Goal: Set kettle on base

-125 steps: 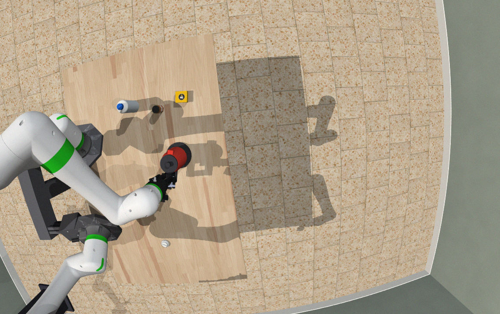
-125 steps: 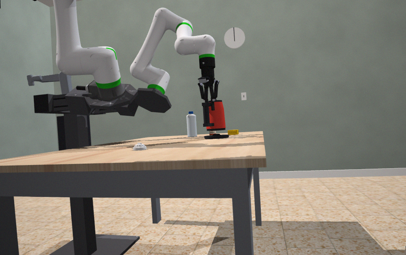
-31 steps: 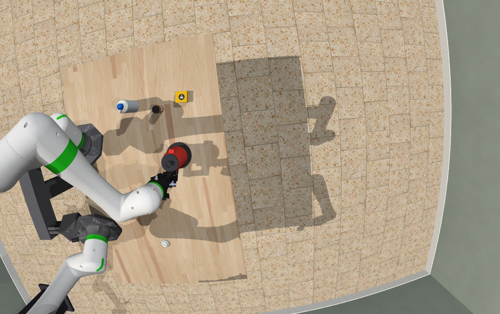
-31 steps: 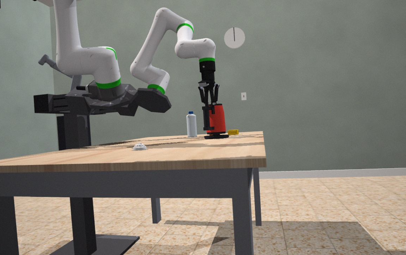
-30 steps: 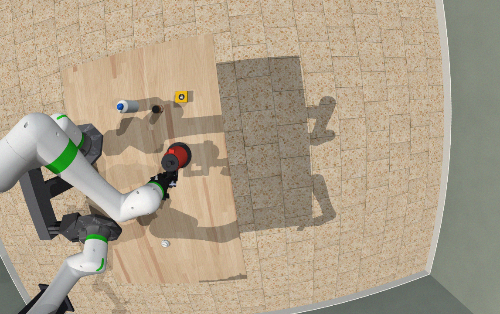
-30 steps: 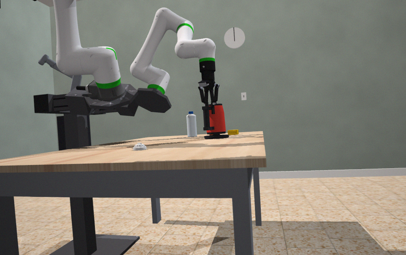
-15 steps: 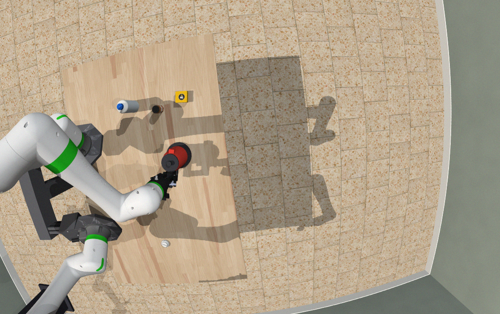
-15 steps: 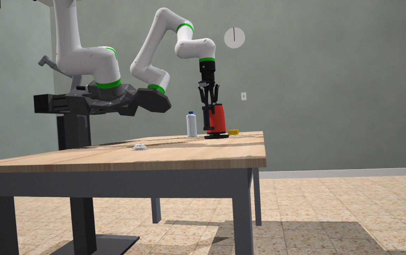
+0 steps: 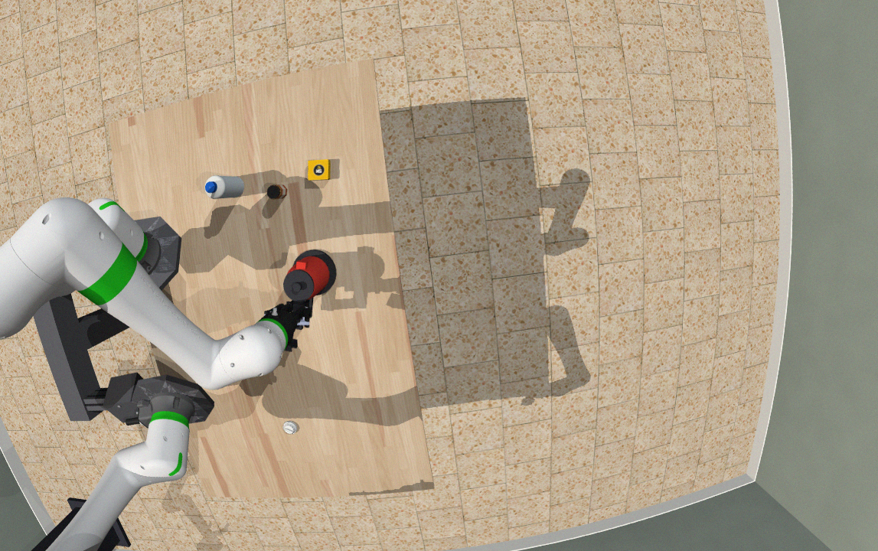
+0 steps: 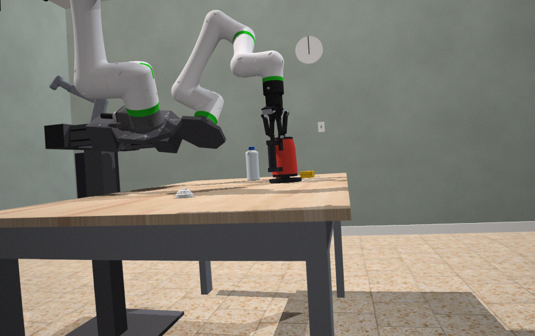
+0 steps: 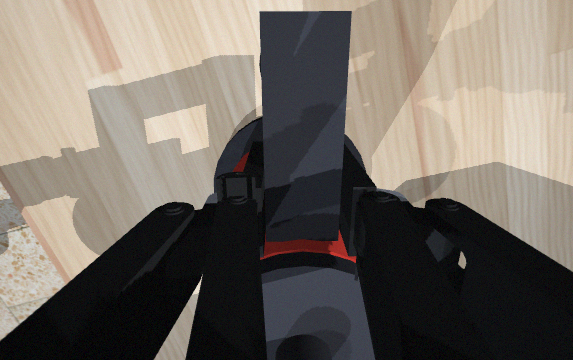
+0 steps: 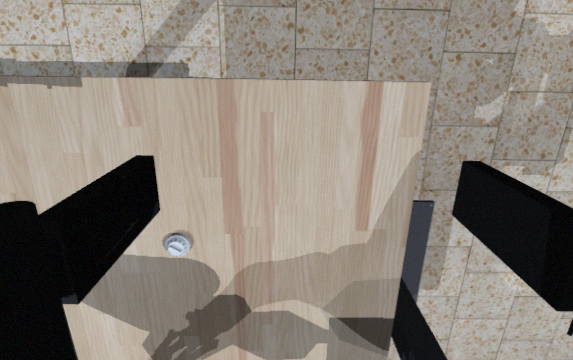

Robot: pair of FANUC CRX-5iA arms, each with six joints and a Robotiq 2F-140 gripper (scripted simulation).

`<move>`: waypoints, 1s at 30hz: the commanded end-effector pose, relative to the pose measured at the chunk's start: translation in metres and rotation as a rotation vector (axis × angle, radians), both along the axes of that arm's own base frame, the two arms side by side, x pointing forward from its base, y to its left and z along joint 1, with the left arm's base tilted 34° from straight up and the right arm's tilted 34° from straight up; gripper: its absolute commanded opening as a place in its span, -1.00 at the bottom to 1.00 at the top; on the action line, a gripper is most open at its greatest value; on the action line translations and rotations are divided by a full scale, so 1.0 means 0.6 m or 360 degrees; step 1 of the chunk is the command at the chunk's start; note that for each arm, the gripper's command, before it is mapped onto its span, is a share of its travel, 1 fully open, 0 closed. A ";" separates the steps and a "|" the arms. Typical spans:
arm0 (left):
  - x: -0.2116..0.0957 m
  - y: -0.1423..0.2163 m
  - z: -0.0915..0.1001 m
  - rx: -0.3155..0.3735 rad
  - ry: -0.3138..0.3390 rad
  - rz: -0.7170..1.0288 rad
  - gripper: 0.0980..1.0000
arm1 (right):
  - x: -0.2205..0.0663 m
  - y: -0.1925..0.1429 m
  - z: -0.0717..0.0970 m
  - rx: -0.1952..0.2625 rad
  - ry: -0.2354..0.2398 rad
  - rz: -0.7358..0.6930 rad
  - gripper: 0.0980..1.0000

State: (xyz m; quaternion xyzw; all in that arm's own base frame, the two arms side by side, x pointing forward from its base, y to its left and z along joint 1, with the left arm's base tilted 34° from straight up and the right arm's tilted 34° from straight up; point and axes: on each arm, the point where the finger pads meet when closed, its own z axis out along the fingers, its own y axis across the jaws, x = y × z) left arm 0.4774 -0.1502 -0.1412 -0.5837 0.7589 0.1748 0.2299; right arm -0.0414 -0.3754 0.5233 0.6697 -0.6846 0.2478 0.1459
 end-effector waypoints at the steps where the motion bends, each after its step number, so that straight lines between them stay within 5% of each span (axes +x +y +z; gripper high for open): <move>1: 0.001 0.000 -0.001 -0.0002 -0.0002 -0.0002 -1.00 | -0.001 0.001 0.002 -0.0003 0.0000 -0.0001 1.00; 30: 0.002 0.003 -0.006 -0.0002 -0.0002 -0.0002 -1.00 | -0.001 0.001 0.002 -0.0003 0.0000 -0.0001 1.00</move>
